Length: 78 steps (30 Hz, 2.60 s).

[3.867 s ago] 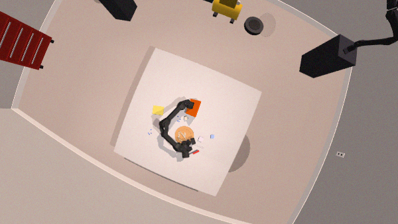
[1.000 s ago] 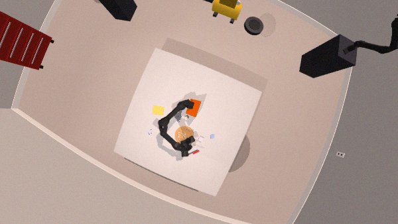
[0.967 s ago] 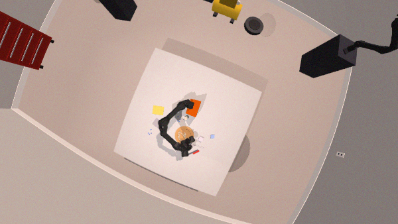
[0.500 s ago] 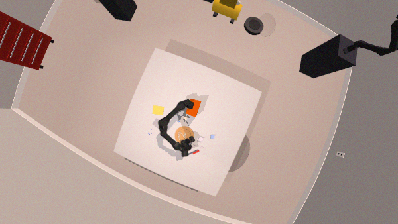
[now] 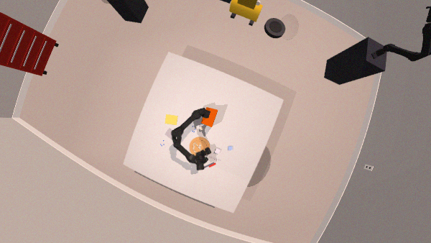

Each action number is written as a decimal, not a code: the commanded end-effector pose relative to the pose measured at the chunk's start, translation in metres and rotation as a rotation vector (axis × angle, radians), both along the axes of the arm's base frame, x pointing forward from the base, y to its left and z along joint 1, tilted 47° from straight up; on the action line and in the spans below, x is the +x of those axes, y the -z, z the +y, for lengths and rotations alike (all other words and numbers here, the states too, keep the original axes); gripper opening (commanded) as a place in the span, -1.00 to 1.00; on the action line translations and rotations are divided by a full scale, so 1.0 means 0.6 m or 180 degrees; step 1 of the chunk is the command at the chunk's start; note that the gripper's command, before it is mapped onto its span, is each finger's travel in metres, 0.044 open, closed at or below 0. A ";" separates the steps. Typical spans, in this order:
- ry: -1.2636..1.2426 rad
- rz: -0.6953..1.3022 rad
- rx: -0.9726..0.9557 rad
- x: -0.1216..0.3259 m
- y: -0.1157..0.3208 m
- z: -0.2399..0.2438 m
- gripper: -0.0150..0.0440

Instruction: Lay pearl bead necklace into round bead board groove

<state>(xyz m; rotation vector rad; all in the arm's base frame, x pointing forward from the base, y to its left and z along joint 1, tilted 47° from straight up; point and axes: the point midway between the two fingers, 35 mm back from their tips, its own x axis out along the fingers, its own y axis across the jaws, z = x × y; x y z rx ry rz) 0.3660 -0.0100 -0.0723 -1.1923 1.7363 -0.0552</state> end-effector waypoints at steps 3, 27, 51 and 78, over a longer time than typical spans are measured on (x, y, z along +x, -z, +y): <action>-0.0005 0.0014 -0.0013 -0.002 -0.007 0.006 -0.49; -0.0008 -0.0001 -0.0010 0.000 0.019 0.021 -0.31; -0.0005 0.0014 -0.0011 -0.001 0.013 0.027 1.00; -0.0369 0.0403 0.0008 -0.013 -0.033 0.054 -0.07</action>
